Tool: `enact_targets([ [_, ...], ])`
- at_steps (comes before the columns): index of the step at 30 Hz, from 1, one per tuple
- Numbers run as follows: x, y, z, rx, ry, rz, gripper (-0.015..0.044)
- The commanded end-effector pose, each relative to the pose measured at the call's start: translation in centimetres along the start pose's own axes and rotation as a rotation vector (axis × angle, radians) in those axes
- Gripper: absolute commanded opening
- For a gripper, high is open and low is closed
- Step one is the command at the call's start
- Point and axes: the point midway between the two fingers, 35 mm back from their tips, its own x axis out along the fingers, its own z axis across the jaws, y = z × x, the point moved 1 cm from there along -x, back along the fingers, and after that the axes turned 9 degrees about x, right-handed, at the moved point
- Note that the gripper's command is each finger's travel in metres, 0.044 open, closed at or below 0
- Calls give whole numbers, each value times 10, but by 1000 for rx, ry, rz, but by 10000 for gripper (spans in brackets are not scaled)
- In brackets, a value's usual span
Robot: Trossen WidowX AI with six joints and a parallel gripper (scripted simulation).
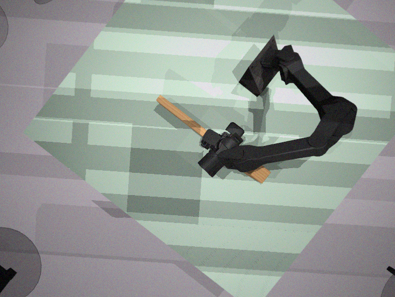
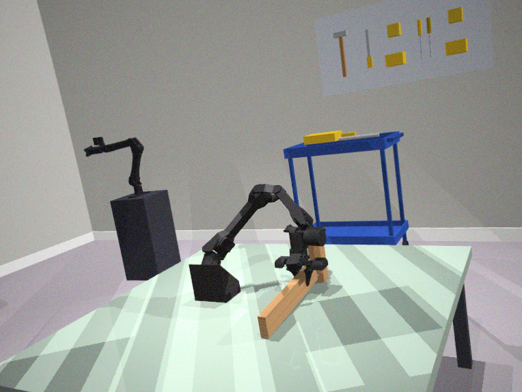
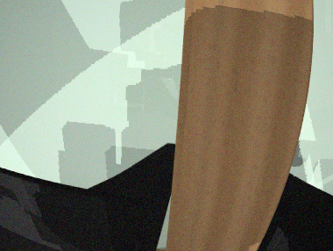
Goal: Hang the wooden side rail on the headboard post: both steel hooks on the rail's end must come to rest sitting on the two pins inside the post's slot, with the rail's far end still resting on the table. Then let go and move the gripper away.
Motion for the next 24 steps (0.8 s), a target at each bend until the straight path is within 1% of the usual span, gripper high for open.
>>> enact_targets([
  [1, -5, 3, 3, -4, -15, 2, 0],
  [24, -5, 5, 1, -3, -15, 2, 0],
])
